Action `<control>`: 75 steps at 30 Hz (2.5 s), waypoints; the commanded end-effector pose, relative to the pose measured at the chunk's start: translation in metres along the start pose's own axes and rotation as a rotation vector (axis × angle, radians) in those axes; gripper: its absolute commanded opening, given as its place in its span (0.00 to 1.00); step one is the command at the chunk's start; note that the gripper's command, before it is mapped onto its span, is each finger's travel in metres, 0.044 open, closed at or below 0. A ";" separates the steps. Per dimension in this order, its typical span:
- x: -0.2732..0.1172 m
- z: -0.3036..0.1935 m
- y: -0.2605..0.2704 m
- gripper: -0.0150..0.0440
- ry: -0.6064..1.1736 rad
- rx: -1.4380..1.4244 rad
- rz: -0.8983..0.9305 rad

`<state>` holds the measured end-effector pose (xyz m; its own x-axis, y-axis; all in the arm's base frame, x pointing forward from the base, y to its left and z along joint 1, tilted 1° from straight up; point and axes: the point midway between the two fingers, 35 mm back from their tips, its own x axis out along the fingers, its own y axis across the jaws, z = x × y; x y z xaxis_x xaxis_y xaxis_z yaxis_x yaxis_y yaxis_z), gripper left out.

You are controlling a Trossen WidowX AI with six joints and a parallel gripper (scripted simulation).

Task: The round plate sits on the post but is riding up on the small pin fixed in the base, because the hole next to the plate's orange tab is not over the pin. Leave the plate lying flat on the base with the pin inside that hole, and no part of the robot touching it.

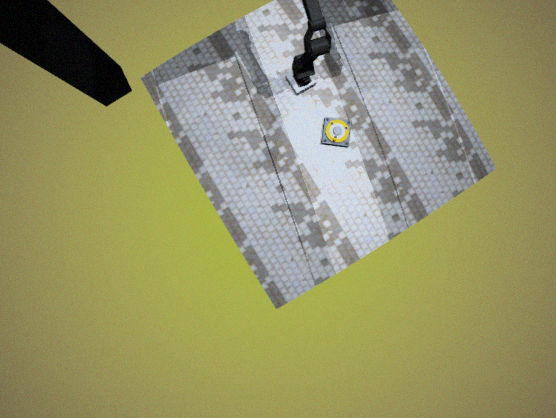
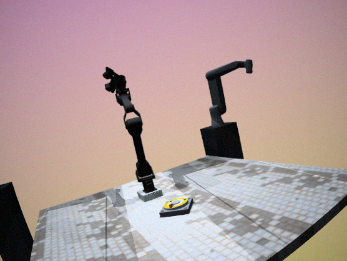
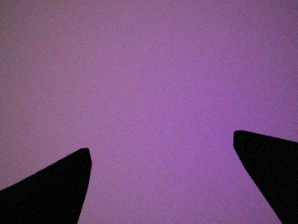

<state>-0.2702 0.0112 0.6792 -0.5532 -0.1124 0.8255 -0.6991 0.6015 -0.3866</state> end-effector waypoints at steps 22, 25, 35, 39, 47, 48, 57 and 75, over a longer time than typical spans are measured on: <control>-0.159 -0.194 0.207 0.25 0.471 0.078 0.807; -0.197 -0.226 0.216 0.25 0.592 0.094 0.885; -0.354 -0.321 0.199 0.25 1.117 0.128 1.061; -0.433 -0.349 0.165 0.25 1.412 0.193 1.056; -0.550 -0.362 0.092 0.25 1.837 0.216 1.010; -0.567 -0.361 0.081 0.25 1.911 0.224 0.987; -0.677 -0.325 -0.021 0.25 2.442 0.271 0.663; -0.799 -0.093 -0.187 0.25 3.285 0.299 -0.815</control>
<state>0.3528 0.0861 0.1432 0.3387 0.1231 -0.9328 -0.5412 0.8365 -0.0861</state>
